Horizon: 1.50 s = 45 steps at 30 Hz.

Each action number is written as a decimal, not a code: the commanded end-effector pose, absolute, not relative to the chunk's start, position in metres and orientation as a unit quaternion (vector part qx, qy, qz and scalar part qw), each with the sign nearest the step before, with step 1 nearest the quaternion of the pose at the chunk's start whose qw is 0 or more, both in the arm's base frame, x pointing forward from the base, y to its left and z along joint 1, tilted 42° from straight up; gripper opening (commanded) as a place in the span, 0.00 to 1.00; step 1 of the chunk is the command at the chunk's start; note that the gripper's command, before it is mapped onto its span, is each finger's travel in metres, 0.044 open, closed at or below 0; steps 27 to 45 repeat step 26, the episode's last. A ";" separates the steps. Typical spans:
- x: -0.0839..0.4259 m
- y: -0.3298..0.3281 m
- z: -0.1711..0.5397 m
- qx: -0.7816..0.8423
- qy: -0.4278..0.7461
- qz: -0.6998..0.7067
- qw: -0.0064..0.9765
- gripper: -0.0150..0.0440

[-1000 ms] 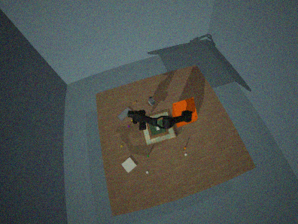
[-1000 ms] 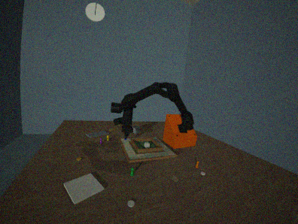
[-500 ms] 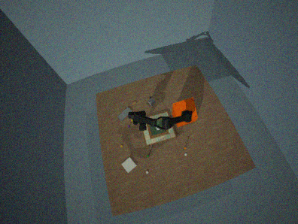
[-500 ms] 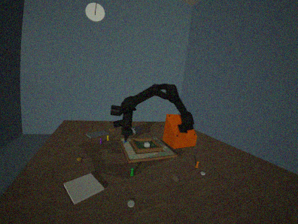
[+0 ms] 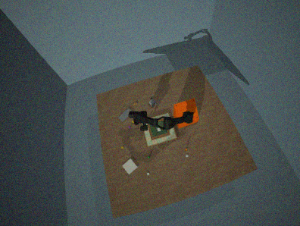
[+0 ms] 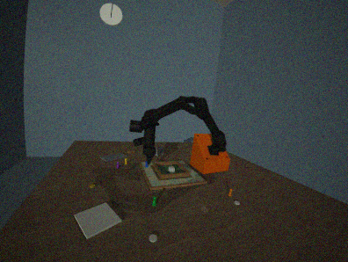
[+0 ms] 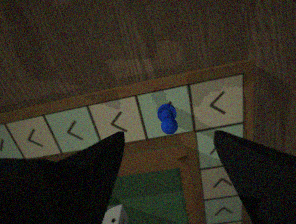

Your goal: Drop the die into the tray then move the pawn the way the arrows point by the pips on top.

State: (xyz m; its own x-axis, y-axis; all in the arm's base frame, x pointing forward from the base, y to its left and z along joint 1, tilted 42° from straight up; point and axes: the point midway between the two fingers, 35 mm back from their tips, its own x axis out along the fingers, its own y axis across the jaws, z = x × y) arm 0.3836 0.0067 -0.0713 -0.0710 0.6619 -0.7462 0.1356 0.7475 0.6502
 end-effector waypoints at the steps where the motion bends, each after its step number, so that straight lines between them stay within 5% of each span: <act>1: 0.390 -0.014 -0.050 0.284 0.691 0.209 0.631 0.97; 6: 0.383 -0.018 -0.043 0.281 0.690 0.211 0.633 1.00; 17: 0.237 -0.043 0.038 0.236 0.679 0.254 0.647 1.00; 18: 0.280 -0.046 0.023 0.247 0.679 0.240 0.648 1.00; 45: 0.280 -0.046 0.023 0.247 0.679 0.240 0.648 1.00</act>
